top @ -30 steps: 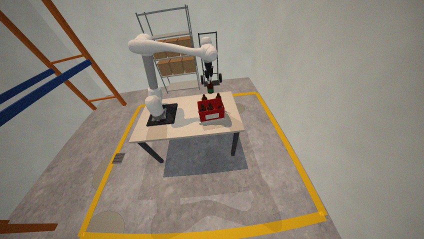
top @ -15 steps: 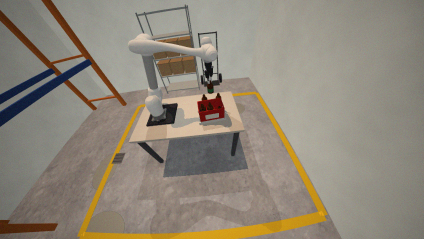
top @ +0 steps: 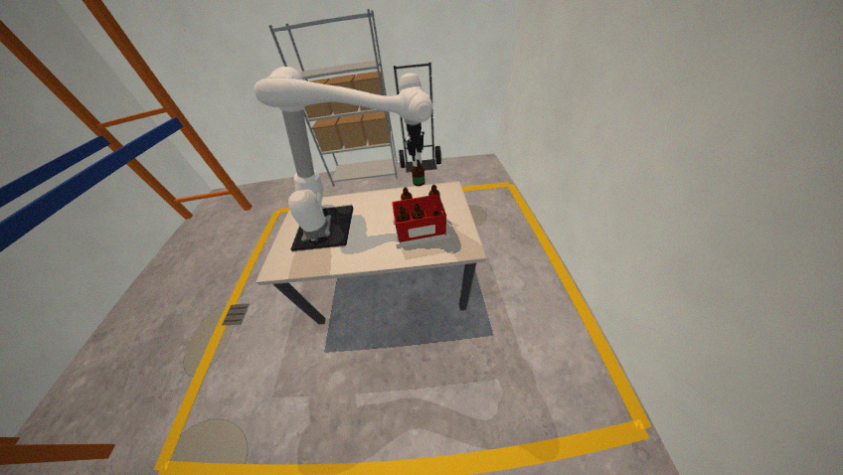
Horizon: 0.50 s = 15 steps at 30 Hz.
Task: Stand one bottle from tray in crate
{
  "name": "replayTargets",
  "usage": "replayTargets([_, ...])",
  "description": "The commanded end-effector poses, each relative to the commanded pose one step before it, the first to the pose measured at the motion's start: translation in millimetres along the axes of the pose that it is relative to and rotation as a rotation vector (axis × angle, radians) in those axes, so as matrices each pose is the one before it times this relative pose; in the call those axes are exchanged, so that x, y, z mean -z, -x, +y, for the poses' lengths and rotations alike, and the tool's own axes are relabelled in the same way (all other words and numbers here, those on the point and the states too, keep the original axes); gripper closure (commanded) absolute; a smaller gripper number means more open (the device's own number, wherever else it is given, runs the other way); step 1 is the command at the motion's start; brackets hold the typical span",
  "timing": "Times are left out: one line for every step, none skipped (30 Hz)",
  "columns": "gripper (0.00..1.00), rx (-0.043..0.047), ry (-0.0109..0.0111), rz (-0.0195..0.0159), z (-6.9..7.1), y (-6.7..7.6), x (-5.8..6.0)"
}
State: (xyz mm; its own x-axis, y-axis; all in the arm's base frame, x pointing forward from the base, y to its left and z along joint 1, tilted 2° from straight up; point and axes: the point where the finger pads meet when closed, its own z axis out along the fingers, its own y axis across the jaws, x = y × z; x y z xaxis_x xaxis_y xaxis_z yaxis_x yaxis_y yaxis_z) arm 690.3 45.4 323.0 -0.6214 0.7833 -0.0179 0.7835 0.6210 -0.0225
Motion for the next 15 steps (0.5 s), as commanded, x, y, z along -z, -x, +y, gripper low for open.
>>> replayTargets([1.0,-0.00001,0.00012,0.0,-0.09,0.04,0.12])
replayTargets([1.0,0.0,0.0,0.0,-0.05,0.1,0.0])
replayTargets([1.0,0.0,0.0,0.0,-0.06,0.13,0.0])
replayTargets([1.0,0.0,0.0,0.0,-0.07,0.16,0.0])
replayTargets([1.0,0.0,0.0,0.0,-0.09,0.19,0.0])
replayTargets([1.0,0.0,0.0,0.0,-0.1,0.22,0.0])
replayTargets([1.0,0.0,0.0,0.0,-0.12,0.26,0.0])
replayTargets([1.0,0.0,0.0,0.0,-0.14,0.29,0.0])
replayTargets([1.0,0.0,0.0,0.0,-0.16,0.33,0.0])
replayTargets([1.0,0.0,0.0,0.0,-0.18,0.37,0.0])
replayTargets([1.0,0.0,0.0,0.0,-0.2,0.42,0.0])
replayTargets([1.0,0.0,0.0,0.0,-0.22,0.46,0.0])
replayTargets([1.0,0.0,0.0,0.0,-0.24,0.5,0.0])
replayTargets([1.0,0.0,0.0,0.0,-0.26,0.55,0.0])
replayTargets([1.0,0.0,0.0,0.0,-0.28,0.6,0.0])
